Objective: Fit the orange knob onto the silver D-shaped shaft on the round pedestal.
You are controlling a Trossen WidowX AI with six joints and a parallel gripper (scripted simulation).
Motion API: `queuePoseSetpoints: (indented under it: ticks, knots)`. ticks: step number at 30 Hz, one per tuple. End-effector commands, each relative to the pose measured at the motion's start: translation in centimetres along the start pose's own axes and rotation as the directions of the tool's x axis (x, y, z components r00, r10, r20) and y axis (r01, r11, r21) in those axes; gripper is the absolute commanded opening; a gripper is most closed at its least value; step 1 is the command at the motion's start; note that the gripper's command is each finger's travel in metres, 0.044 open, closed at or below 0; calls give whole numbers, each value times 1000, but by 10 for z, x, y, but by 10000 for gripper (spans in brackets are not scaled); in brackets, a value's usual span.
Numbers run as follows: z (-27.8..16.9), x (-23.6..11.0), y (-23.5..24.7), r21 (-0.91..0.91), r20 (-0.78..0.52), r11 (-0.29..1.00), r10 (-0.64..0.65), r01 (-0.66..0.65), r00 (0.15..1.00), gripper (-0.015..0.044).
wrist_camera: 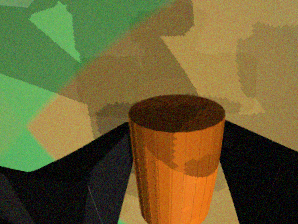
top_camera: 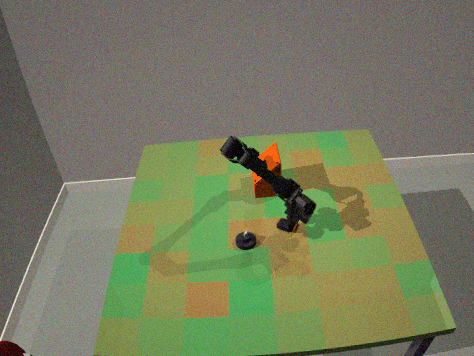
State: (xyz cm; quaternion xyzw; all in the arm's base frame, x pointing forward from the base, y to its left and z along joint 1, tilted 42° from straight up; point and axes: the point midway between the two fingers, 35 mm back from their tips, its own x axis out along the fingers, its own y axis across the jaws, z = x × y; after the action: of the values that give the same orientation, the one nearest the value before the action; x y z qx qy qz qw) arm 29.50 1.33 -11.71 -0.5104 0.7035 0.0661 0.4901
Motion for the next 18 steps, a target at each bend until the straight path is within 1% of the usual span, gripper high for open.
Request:
queuePoseSetpoints:
  ticks: [1,10,18]
  knots:
    - [-3,-2,0,-2,46,1000,6,-6,999,179]
    - [-11,-8,0,-2,207,1000,8,-7,978,179]
    - [-19,-12,1,-3,339,1000,9,-8,941,179]
